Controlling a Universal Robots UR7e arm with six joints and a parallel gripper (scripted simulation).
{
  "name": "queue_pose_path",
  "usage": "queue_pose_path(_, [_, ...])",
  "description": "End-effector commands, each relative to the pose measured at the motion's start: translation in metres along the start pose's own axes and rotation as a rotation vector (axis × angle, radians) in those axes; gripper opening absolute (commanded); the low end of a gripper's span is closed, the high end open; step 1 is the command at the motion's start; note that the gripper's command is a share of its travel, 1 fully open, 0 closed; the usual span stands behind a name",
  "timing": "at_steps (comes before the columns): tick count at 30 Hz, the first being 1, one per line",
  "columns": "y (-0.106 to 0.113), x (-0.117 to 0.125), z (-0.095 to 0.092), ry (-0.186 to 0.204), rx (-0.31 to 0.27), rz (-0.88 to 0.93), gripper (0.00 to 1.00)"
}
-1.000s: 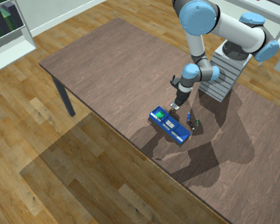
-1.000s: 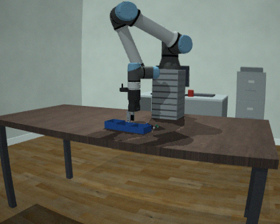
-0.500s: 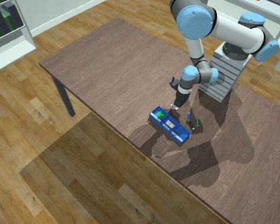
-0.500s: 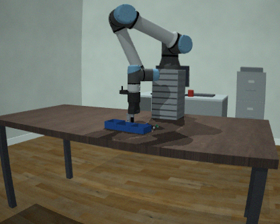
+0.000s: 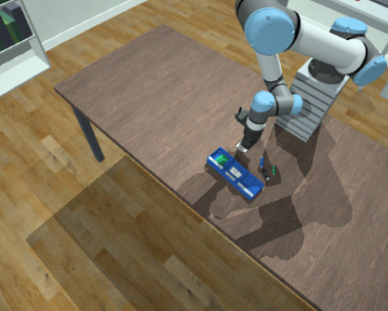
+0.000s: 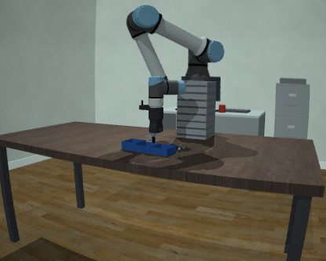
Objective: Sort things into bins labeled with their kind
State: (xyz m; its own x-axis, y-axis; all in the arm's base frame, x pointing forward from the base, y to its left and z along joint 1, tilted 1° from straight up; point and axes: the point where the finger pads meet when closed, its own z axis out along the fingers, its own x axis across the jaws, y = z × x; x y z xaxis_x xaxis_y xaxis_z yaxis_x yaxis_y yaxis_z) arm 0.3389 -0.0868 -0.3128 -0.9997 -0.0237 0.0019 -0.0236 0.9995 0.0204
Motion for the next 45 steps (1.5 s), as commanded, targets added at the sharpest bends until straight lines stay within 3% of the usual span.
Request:
queue_pose_path(1, [0.000,0.000,0.000,-0.001,0.001,0.000,0.49])
queue_pose_path(26, [0.000,0.000,0.000,-0.001,0.001,0.000,0.49])
queue_pose_path(45, [0.000,0.000,-0.057,-0.001,0.001,0.000,0.49])
